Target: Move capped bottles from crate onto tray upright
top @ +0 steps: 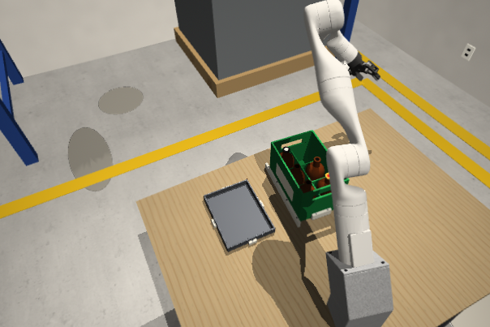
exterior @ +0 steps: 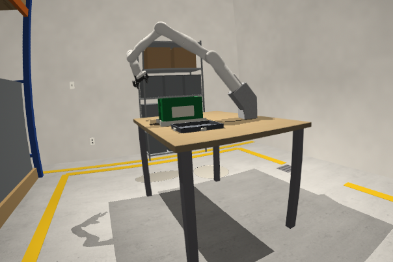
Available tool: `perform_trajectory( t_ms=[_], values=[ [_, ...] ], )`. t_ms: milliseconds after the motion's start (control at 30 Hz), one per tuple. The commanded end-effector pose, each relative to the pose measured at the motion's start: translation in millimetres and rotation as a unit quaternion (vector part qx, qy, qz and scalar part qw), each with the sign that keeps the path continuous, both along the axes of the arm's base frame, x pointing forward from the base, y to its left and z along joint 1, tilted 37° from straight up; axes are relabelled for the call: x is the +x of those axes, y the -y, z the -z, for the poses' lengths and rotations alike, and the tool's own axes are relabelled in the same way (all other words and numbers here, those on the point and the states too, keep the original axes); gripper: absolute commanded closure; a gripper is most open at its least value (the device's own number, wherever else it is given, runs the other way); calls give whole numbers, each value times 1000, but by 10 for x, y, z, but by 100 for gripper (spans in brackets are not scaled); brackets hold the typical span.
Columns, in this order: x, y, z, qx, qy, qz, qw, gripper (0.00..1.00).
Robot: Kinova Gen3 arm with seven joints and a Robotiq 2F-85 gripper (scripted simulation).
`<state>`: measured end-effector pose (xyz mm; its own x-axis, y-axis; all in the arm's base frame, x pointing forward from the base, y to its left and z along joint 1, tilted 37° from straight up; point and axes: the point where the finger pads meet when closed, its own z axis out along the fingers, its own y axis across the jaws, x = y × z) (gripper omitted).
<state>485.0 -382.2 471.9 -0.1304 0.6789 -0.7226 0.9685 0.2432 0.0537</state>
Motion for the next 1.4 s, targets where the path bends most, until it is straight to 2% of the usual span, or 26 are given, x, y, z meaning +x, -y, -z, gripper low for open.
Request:
perform_trajectory(
  t_ms=[0, 100, 600, 700, 1167, 1267, 1367],
  values=[
    [-46, 2, -80, 0, 3, 0, 1000, 0],
    [-53, 2, -89, 0, 3, 0, 1000, 0],
    [-299, -261, 280, 81, 48, -14, 995, 0],
    [-266, -280, 323, 83, 45, -12, 995, 0],
    [-583, -533, 554, 159, 89, -25, 983, 0],
    [-534, -572, 602, 162, 85, -25, 983, 0],
    [-606, -627, 646, 178, 95, -28, 979, 0]
  ],
)
